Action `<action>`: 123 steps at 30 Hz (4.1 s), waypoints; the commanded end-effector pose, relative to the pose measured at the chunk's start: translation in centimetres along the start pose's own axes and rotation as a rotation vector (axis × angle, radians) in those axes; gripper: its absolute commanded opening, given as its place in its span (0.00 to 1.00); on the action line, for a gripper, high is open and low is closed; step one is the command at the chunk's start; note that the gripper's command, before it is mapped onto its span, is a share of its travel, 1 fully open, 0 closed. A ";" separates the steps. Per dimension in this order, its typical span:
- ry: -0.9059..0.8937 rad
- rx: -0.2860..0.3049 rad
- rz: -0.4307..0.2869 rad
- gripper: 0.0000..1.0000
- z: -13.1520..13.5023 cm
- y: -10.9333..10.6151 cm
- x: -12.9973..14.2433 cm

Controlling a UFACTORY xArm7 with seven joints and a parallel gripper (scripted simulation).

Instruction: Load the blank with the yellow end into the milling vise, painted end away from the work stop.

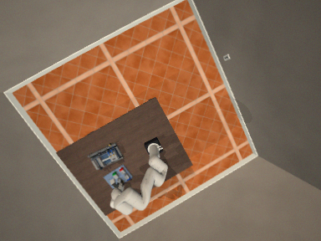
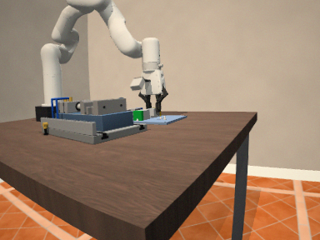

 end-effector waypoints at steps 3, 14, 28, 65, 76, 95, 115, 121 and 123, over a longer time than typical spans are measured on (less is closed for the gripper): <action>0.000 -0.004 -0.002 0.00 -0.2 -0.5 0.1; 0.000 -0.004 -0.002 0.00 -0.1 -3.2 0.1; 0.000 -0.004 -0.002 0.00 -0.2 -5.8 0.1; 0.000 -0.004 -0.003 0.00 -0.1 -13.3 0.1; 0.000 -0.005 -0.003 0.00 -0.1 -13.6 0.1; 0.000 -0.005 -0.003 0.00 -0.1 -13.5 0.1; 0.000 -0.005 -0.003 0.00 -0.1 -13.0 0.1; 0.000 -0.005 -0.003 0.00 -0.1 -13.0 0.1; 0.000 -0.004 -0.003 0.00 -0.1 -13.0 0.1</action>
Point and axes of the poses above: the point where the finger pads meet when closed, its own y axis out along the fingers, its own z axis across the jaws, x = y × z, the point moved 1 cm from there along -y, back along the fingers, and after that the axes turned 15 degrees about y, right-handed, at the moved point
